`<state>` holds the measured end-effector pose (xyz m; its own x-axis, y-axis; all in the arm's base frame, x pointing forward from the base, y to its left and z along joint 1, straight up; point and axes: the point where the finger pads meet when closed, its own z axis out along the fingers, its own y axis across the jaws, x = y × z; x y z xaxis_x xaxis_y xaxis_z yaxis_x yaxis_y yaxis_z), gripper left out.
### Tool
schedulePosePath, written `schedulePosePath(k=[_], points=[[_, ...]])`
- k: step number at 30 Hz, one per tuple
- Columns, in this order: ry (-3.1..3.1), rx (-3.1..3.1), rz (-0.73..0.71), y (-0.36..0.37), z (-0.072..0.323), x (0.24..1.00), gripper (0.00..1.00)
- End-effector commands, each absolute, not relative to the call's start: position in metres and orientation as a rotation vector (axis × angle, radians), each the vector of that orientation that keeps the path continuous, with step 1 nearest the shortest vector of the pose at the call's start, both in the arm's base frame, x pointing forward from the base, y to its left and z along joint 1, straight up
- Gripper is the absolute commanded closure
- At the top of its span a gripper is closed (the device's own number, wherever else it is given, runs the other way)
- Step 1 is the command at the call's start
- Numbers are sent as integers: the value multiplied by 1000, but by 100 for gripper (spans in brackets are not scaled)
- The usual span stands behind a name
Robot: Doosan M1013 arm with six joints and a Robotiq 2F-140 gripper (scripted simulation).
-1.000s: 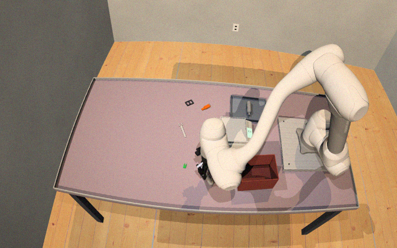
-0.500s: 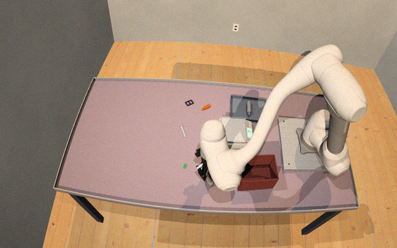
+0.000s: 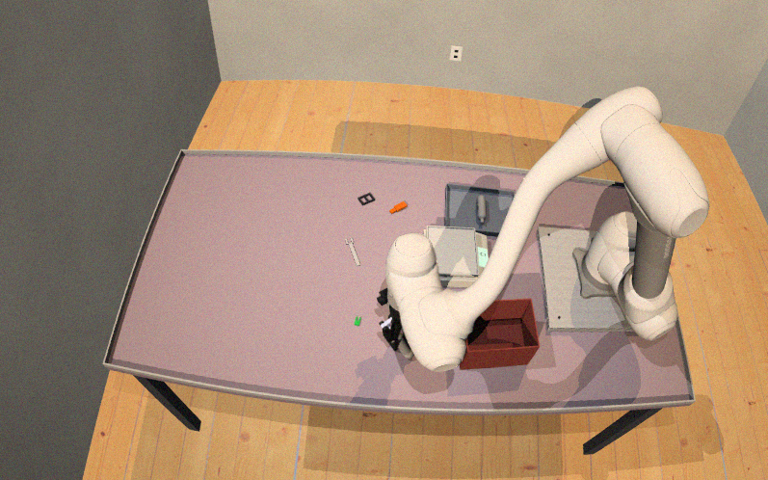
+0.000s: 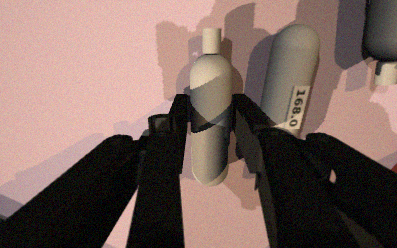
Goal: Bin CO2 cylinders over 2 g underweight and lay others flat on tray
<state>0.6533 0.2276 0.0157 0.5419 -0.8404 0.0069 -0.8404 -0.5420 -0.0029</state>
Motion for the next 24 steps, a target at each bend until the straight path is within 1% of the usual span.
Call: schedulePosePath(k=[1,10,11,19,24], points=[[-1504,2759,13,228,16,654,69],[-1504,2759,13,228,16,654,69],[-1504,2759,13,228,16,654,90],[-1504,2759,13,228,17,654,90],[-1504,2759,12,228,34,654,90]])
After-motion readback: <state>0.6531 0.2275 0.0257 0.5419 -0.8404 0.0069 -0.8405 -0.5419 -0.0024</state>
